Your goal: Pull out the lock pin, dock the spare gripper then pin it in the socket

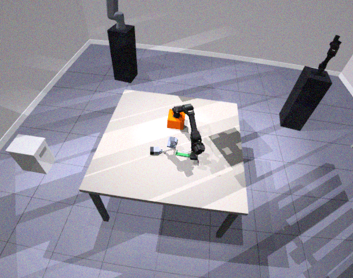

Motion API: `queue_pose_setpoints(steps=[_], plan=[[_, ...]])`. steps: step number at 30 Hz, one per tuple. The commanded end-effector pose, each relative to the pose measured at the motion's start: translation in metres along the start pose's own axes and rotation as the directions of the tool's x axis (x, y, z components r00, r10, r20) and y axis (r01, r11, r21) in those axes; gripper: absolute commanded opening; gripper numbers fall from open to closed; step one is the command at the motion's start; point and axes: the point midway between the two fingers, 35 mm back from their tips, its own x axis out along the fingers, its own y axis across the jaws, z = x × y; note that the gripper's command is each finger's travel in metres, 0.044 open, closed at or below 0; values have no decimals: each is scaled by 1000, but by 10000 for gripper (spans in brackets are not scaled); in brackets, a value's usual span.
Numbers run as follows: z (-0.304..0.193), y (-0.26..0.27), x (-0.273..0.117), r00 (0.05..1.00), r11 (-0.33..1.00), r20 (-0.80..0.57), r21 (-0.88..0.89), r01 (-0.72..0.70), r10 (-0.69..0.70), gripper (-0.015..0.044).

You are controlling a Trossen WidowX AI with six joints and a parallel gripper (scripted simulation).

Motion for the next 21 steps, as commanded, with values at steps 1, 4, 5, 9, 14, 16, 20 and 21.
queue_pose_setpoints(steps=[1, 4, 5, 9, 14, 16, 20, 21], plan=[[0, 0, 1, 1000, 1000, 1, 1, 2, -2, 0], [0, 0, 1, 1000, 1000, 1, 1, 2, -2, 0], [0, 0, 1, 1000, 1000, 1, 1, 2, -2, 0], [0, 0, 0, 1000, 1000, 0, 0, 0, 0, 105], [0, 0, 0, 1000, 1000, 0, 0, 0, 0, 200], [0, 0, 0, 1000, 1000, 0, 0, 0, 0, 200], [1, 1, -9, 1000, 1000, 0, 0, 0, 0, 200], [2, 1, -11, 1000, 1000, 0, 0, 0, 0, 200]])
